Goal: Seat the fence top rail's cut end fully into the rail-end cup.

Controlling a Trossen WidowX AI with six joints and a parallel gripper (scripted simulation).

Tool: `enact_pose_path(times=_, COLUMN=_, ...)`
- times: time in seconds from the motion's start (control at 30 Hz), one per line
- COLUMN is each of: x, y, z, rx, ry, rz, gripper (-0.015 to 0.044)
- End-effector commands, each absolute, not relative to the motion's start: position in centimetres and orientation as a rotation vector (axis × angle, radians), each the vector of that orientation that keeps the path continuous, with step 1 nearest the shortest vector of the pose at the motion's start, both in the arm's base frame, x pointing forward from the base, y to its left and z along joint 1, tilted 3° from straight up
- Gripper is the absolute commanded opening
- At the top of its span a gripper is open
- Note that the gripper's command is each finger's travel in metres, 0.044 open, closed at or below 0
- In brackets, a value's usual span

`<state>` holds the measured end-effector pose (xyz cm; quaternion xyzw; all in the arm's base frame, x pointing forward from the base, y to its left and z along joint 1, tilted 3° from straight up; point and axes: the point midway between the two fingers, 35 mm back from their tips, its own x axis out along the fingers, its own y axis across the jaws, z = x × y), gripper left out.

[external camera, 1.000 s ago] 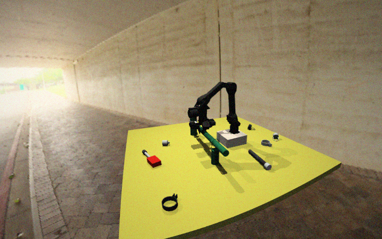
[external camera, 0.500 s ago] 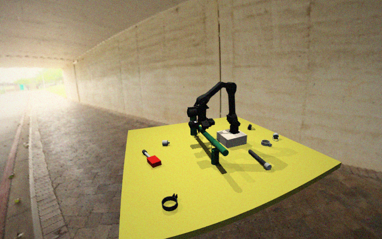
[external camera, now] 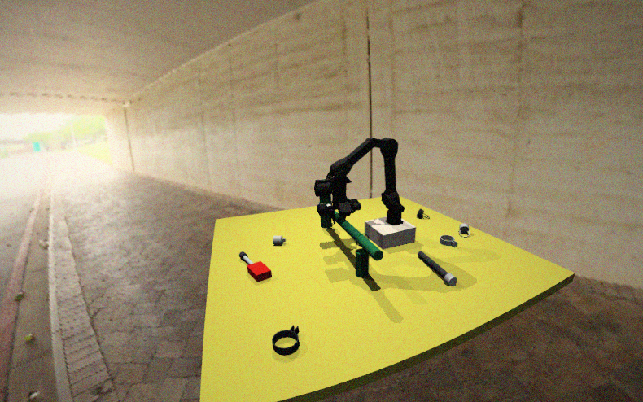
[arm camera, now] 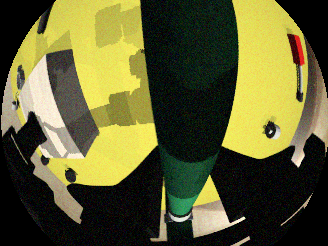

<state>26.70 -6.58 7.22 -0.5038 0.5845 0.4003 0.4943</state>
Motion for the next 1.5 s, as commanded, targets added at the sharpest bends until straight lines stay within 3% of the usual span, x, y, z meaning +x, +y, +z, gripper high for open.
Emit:
enact_pose_path(times=0.0, x=26.6, y=-6.97, z=7.35, rx=-1.229, ry=1.426, rz=0.96, gripper=0.0)
enact_pose_path(times=1.47, x=26.69, y=-6.66, z=7.3, rx=-1.223, ry=1.419, rz=0.968, gripper=0.0)
